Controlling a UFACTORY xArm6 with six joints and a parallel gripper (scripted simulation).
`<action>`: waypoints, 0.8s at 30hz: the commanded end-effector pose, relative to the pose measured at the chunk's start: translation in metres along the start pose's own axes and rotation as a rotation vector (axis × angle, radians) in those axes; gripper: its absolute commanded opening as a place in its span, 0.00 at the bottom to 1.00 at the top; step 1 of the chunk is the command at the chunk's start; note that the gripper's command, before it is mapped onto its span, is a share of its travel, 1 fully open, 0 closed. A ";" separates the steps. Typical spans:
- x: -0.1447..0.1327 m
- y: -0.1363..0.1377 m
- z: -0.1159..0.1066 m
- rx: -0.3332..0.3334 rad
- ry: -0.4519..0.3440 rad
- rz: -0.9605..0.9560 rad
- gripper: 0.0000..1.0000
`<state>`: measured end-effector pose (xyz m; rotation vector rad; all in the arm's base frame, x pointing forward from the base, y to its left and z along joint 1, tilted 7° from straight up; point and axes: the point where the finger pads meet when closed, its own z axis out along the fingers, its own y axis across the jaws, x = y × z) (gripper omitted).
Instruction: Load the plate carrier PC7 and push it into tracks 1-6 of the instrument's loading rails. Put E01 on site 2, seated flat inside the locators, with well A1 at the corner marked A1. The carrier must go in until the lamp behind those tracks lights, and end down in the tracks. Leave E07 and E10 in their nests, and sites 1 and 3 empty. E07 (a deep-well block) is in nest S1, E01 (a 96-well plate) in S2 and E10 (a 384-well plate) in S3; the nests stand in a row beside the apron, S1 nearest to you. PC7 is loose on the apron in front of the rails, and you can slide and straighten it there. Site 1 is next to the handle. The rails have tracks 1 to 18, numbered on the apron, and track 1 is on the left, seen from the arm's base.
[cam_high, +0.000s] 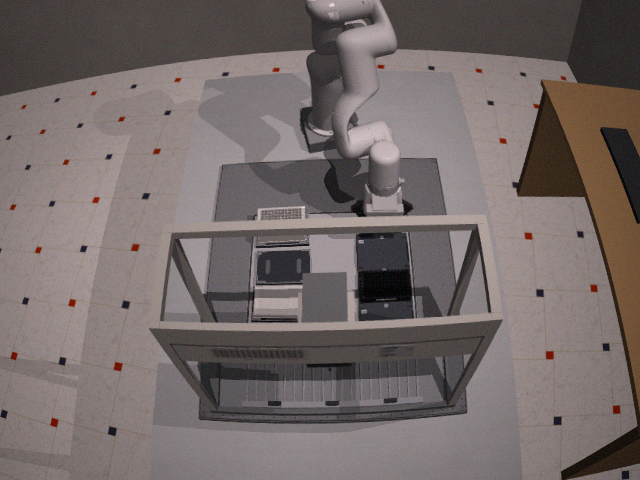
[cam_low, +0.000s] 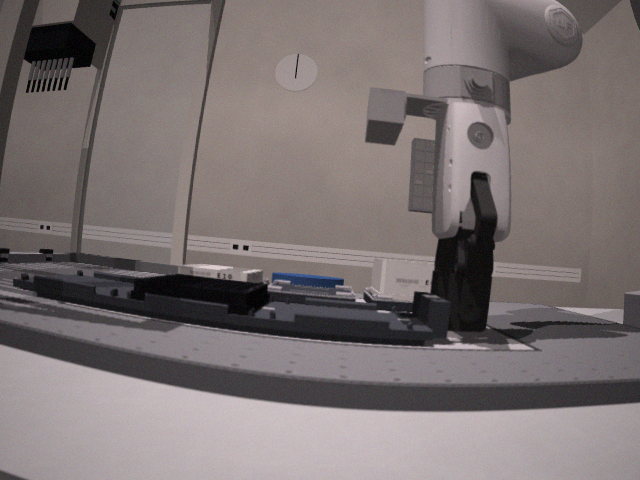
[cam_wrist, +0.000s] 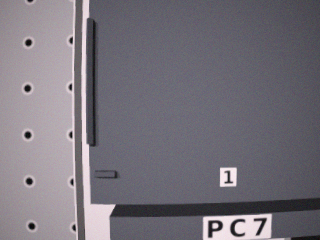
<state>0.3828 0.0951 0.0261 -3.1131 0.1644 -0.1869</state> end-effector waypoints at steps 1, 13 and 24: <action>0.005 -0.001 -0.001 0.001 0.003 0.000 0.82; 0.017 -0.001 -0.001 0.001 0.004 0.000 0.82; 0.026 0.000 -0.001 0.001 0.004 0.000 0.82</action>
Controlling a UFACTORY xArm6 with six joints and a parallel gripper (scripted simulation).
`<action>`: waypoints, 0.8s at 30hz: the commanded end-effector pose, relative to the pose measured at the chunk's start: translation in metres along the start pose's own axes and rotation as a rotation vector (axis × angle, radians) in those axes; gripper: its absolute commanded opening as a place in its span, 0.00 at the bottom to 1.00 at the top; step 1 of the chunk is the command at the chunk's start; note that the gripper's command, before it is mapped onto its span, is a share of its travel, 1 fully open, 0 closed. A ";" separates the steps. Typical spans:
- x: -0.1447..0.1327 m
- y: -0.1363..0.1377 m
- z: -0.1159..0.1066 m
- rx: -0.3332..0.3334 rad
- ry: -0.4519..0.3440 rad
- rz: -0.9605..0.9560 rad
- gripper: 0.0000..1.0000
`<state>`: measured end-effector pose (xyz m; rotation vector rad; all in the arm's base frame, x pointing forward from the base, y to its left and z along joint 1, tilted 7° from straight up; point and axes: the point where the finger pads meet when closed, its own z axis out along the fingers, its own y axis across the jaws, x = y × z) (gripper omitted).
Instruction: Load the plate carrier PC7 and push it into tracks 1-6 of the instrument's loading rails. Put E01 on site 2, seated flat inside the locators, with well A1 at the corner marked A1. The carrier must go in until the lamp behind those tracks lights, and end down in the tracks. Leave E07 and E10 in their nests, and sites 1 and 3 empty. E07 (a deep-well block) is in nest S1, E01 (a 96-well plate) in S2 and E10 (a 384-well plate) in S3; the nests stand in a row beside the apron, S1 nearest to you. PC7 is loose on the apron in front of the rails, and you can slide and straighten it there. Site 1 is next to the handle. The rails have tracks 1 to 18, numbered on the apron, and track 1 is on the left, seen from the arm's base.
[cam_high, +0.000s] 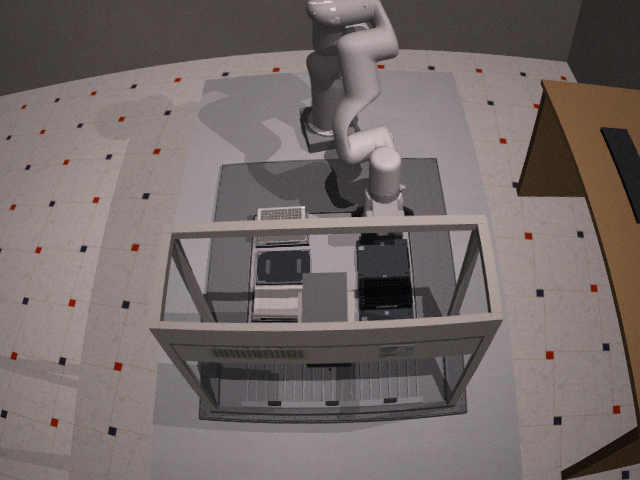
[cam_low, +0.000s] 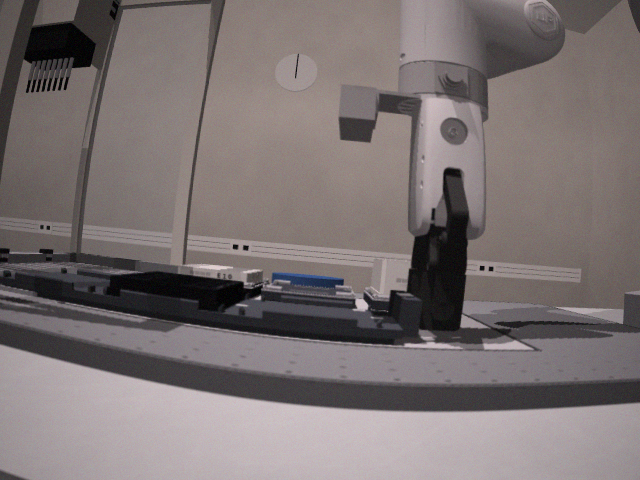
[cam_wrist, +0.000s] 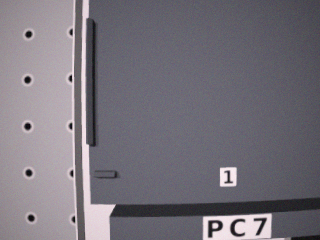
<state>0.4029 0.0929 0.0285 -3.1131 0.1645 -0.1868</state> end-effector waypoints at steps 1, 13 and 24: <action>0.007 -0.001 -0.001 0.001 0.004 0.000 0.82; 0.017 -0.001 -0.001 0.001 0.004 0.000 0.82; 0.028 -0.001 -0.001 0.001 0.004 0.000 0.82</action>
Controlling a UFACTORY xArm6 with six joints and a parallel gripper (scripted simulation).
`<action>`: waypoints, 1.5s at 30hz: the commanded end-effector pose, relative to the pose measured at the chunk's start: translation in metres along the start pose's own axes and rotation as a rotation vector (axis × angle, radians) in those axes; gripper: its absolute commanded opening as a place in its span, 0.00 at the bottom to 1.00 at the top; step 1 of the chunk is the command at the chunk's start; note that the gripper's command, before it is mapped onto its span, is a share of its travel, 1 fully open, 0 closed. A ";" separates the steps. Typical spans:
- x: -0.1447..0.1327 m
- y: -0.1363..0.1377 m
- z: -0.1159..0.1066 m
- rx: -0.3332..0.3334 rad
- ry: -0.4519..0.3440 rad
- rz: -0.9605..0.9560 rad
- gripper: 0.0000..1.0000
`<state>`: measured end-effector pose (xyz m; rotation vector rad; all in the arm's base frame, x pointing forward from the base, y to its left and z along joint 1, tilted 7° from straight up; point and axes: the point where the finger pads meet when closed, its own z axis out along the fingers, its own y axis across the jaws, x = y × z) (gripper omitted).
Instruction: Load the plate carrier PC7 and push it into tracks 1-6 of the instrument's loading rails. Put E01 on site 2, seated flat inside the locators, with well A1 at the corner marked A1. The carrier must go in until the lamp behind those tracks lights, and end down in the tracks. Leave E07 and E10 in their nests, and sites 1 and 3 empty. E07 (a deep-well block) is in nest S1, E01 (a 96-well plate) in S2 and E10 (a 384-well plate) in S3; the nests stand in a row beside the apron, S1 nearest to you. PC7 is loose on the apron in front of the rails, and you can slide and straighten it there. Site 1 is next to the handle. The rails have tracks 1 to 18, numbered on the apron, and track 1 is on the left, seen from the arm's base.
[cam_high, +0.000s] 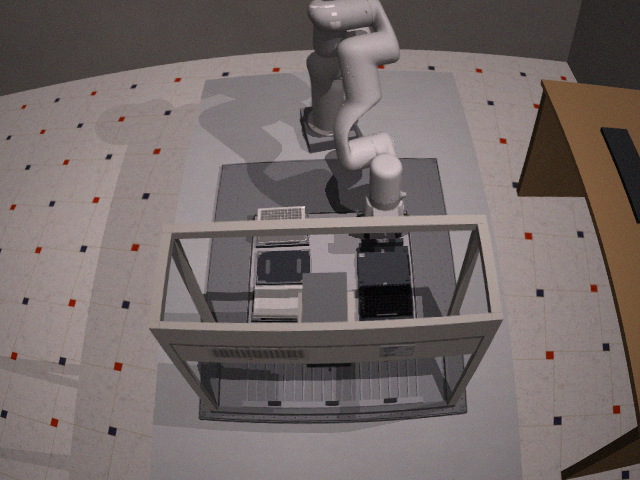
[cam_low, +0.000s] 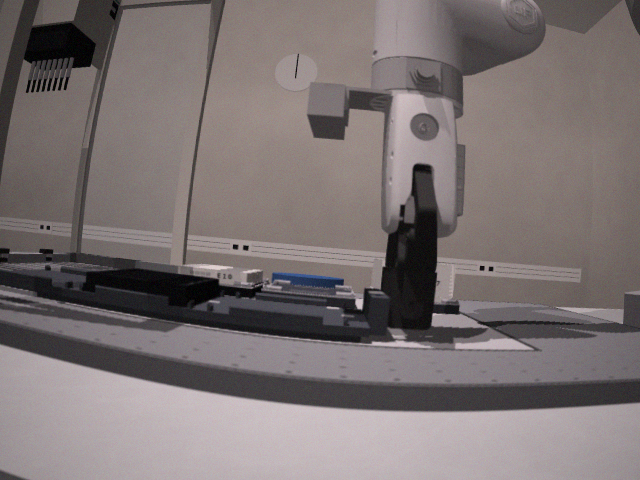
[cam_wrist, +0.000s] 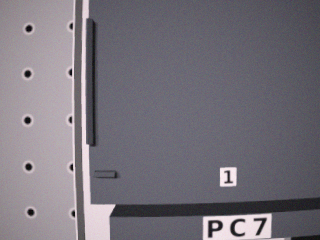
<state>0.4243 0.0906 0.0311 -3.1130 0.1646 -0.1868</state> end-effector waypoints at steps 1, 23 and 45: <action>0.007 -0.001 -0.001 0.001 0.004 0.000 0.82; 0.025 -0.001 -0.001 0.001 0.004 0.000 0.82; 0.045 -0.001 -0.001 0.001 0.004 0.000 0.82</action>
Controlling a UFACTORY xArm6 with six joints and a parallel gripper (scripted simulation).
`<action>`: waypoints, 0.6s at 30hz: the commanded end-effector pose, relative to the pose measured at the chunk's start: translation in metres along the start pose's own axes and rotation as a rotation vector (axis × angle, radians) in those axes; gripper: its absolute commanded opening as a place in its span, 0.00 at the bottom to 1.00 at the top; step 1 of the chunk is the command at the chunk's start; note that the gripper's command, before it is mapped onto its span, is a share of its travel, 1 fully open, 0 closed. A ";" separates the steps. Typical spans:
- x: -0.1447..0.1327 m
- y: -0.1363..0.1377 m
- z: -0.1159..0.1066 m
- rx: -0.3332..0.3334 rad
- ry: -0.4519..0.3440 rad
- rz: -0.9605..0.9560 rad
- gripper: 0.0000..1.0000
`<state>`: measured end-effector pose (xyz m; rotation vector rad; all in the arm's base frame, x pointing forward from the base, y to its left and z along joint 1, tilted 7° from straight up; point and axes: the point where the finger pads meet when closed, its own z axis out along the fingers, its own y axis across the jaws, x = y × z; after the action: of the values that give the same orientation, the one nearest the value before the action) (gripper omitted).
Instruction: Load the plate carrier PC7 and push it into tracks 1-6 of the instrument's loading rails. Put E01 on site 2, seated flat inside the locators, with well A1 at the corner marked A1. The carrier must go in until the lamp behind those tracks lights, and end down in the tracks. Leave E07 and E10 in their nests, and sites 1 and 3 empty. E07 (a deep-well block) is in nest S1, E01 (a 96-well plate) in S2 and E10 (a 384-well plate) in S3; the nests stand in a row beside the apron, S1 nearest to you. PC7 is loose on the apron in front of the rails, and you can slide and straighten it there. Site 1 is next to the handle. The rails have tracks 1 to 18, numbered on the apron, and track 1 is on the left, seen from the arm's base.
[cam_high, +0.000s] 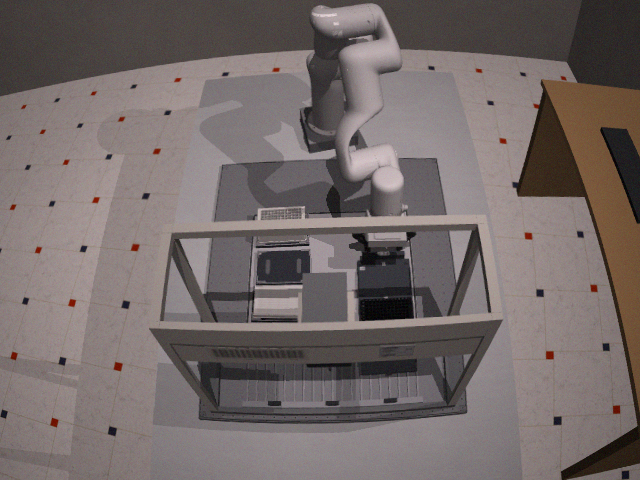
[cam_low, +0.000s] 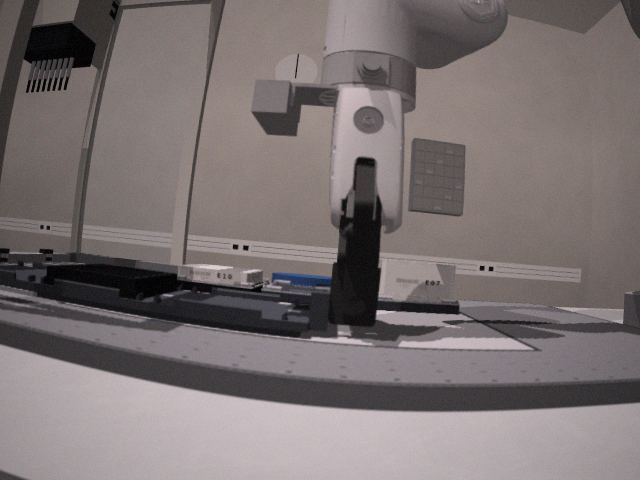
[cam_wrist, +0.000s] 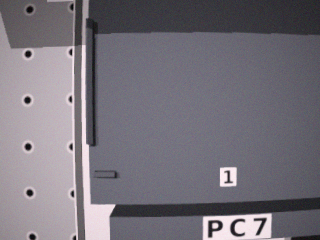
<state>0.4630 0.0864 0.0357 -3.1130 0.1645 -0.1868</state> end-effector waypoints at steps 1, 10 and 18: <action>0.007 0.000 -0.001 0.001 0.004 0.000 0.82; 0.014 0.000 -0.001 0.001 0.004 0.000 0.82; 0.022 0.000 -0.001 0.001 0.004 0.000 0.82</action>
<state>0.4788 0.0847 0.0376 -3.1129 0.1645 -0.1868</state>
